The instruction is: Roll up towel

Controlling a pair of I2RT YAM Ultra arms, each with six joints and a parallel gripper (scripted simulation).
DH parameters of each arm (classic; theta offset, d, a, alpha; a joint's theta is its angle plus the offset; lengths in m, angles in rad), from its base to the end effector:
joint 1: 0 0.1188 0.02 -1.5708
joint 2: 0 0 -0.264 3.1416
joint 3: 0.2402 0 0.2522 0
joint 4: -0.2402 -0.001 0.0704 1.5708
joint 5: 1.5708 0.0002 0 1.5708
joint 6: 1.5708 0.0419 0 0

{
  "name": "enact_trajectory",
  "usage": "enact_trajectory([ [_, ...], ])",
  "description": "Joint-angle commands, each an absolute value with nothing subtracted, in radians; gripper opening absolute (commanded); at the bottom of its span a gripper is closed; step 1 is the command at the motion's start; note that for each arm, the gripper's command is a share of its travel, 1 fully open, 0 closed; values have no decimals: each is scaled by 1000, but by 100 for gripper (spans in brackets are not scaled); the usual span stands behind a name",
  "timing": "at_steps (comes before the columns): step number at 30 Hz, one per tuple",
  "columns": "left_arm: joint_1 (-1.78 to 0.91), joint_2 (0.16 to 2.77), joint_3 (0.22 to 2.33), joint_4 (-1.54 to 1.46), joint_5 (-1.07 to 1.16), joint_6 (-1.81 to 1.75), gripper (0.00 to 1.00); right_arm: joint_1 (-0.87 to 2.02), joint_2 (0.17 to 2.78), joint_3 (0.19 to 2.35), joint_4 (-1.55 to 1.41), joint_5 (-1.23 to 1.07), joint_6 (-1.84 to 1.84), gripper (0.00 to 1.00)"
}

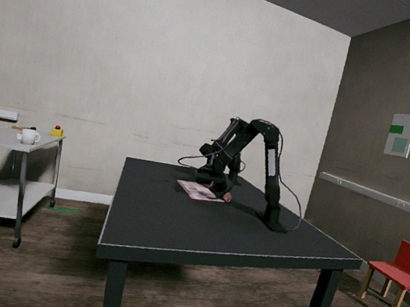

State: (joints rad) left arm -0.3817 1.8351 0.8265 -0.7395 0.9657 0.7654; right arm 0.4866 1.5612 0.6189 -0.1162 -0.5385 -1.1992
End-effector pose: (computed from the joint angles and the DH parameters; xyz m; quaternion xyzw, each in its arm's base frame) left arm 0.2228 -0.1255 0.1056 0.4442 0.7633 -0.4690 0.0112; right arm 0.2211 0.1424 0.1271 -0.7410 0.5701 0.1560 0.3186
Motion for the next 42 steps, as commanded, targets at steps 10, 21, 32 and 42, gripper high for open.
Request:
enact_trajectory([
  [10,-375,1848,837,-740,978,780,32,509,1587,650,-56,-537,-1180,81],
  [21,-375,1848,837,-740,978,780,32,509,1587,650,-55,-537,-1180,48],
  [32,-375,1848,837,-740,978,780,32,509,1588,650,-55,-537,-1180,45],
  [42,-375,1848,837,-740,978,780,32,509,1588,650,-55,-537,-1180,43],
])
